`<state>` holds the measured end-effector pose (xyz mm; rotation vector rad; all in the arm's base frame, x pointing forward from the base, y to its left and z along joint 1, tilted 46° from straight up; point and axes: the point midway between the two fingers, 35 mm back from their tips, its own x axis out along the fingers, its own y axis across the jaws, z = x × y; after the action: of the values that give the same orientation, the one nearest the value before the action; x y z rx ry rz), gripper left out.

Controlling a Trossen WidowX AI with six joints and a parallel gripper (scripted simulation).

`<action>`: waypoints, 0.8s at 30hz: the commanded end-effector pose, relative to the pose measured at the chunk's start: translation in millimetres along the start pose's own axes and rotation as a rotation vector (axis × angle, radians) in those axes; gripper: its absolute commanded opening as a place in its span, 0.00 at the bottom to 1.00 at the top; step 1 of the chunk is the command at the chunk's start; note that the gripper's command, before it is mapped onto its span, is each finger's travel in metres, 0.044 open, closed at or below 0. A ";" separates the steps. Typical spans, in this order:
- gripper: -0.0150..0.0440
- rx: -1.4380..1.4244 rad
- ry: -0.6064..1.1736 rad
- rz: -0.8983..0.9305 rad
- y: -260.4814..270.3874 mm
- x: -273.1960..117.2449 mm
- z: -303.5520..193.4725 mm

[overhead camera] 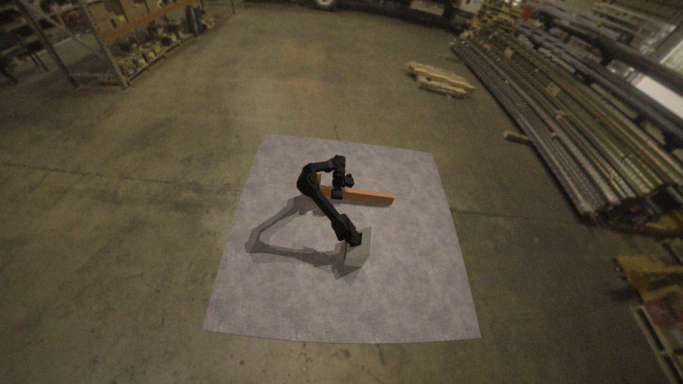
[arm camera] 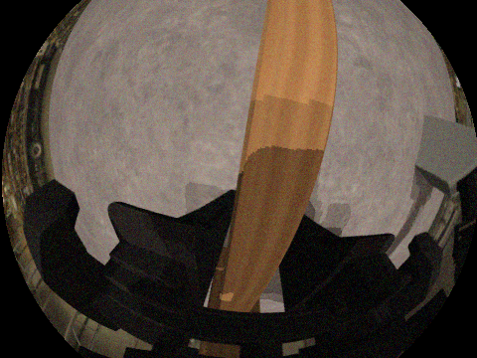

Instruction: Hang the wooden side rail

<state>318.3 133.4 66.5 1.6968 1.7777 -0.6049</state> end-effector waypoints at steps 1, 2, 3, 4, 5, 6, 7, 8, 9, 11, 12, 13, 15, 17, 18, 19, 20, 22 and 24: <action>0.25 -0.002 0.009 0.003 0.8 0.8 -1.4; 0.25 -0.002 0.009 0.003 0.8 0.9 -1.4; 0.25 -0.002 0.009 0.003 0.8 1.1 -1.4; 0.25 -0.002 0.009 0.003 0.8 1.3 -1.4; 0.25 -0.002 0.009 0.003 0.8 1.4 -1.4; 0.30 0.001 0.000 0.000 -0.1 0.2 0.2; 0.34 0.001 0.000 0.000 -0.1 0.2 0.2; 0.39 0.001 0.000 0.000 -0.1 0.2 0.2; 0.43 0.001 0.000 0.000 -0.1 0.2 0.2; 0.52 0.001 0.000 0.000 -0.1 0.2 0.2; 0.57 0.001 0.000 0.000 -0.1 0.2 0.2; 0.61 0.001 0.000 0.000 -0.1 0.2 0.2; 0.70 0.001 0.000 0.000 -0.1 0.2 0.2; 0.79 0.001 0.000 0.000 -0.1 0.2 0.2; 0.83 0.001 0.000 0.000 0.0 -1.4 0.3; 0.88 0.000 0.000 0.000 0.1 -4.1 0.5; 0.92 0.000 0.001 0.000 0.3 -8.2 0.6; 1.00 -0.001 0.003 0.001 0.5 -20.2 1.0; 1.00 -0.002 0.006 0.002 0.1 -33.7 1.0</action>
<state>316.7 120.0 75.0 1.6925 1.7879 -0.6190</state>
